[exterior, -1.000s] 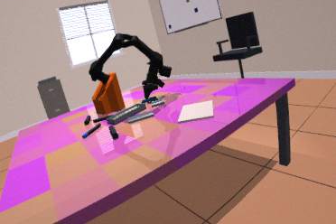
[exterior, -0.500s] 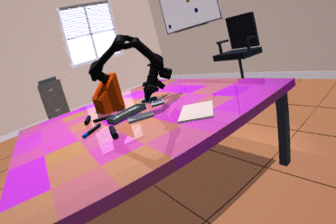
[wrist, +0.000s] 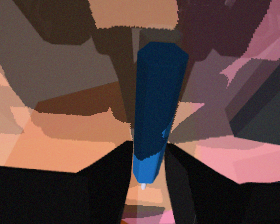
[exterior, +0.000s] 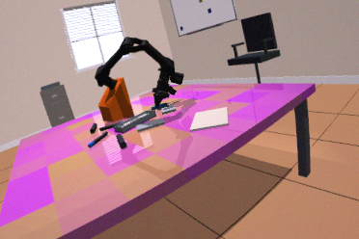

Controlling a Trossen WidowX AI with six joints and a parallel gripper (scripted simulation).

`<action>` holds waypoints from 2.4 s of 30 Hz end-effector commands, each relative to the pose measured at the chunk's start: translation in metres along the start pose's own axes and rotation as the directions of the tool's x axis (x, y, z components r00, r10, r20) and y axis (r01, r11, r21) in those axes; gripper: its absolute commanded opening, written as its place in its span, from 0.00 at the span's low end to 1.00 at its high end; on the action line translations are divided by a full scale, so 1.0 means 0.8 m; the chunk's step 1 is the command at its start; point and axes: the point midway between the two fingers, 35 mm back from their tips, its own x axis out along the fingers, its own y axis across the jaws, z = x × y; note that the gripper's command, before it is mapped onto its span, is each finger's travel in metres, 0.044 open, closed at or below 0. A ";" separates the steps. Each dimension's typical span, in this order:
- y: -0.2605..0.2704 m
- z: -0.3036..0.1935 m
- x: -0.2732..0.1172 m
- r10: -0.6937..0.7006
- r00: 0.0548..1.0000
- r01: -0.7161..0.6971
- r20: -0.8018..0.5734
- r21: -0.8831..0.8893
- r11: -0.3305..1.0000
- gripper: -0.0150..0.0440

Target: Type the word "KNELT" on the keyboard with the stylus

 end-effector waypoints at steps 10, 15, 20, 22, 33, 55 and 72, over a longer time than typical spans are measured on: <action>0.000 -0.030 -0.054 0.001 1.000 -0.001 0.002 -0.001 1.000 0.25; -0.001 -0.028 -0.052 0.006 1.000 -0.006 0.014 -0.005 1.000 0.25; -0.006 -0.034 -0.051 0.102 0.992 -0.101 0.076 -0.005 0.995 0.25; -0.009 -0.036 -0.050 0.139 0.985 -0.140 0.104 -0.006 0.990 0.25; -0.022 -0.048 -0.048 0.315 0.909 -0.322 0.273 -0.023 0.947 0.25; -0.058 -0.078 -0.045 0.437 0.631 -0.505 0.641 -0.089 0.859 0.25; -0.092 -0.110 -0.040 0.306 0.389 -0.500 0.869 -0.080 0.862 0.25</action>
